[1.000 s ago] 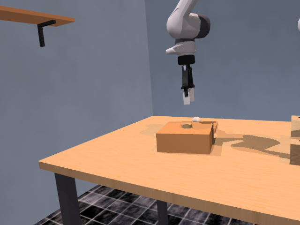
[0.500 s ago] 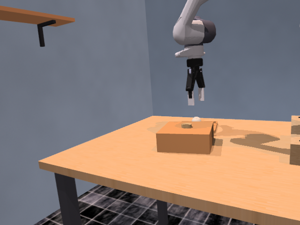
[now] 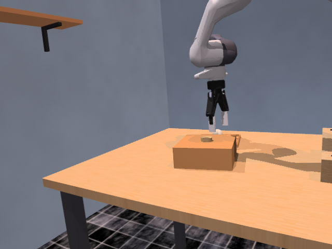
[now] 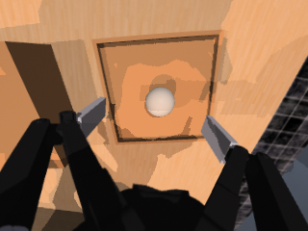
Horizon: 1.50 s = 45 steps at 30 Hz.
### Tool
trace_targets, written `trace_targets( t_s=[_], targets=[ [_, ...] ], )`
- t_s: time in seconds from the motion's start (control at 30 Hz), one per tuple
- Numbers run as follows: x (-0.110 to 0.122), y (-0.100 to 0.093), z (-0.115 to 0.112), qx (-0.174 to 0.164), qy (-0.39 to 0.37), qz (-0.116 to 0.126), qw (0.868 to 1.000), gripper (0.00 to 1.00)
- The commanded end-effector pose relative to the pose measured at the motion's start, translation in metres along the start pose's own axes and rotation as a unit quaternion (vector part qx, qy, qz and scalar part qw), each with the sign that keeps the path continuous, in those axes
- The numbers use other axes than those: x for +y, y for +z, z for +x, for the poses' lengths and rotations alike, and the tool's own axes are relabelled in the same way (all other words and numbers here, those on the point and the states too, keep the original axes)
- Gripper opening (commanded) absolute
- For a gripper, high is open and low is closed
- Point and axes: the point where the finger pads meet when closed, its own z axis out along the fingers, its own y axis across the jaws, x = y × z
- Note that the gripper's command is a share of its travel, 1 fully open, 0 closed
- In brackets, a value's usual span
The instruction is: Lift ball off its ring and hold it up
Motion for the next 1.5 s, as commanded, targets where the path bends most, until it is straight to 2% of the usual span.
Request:
trace_targets(
  t_s=[0.0,0.43,0.47,1.47],
  targets=[
    [0.0046,0.0314,0.0117,0.016,-0.015,-0.002,1.0,1.0],
    [0.0046,0.0337,0.0116,0.016,-0.015,-0.002,1.0,1.0],
    [0.0046,0.0337,0.0116,0.016,-0.015,-0.002,1.0,0.0],
    [0.0046,0.0337,0.0116,0.016,-0.015,-0.002,1.0,0.0]
  ],
)
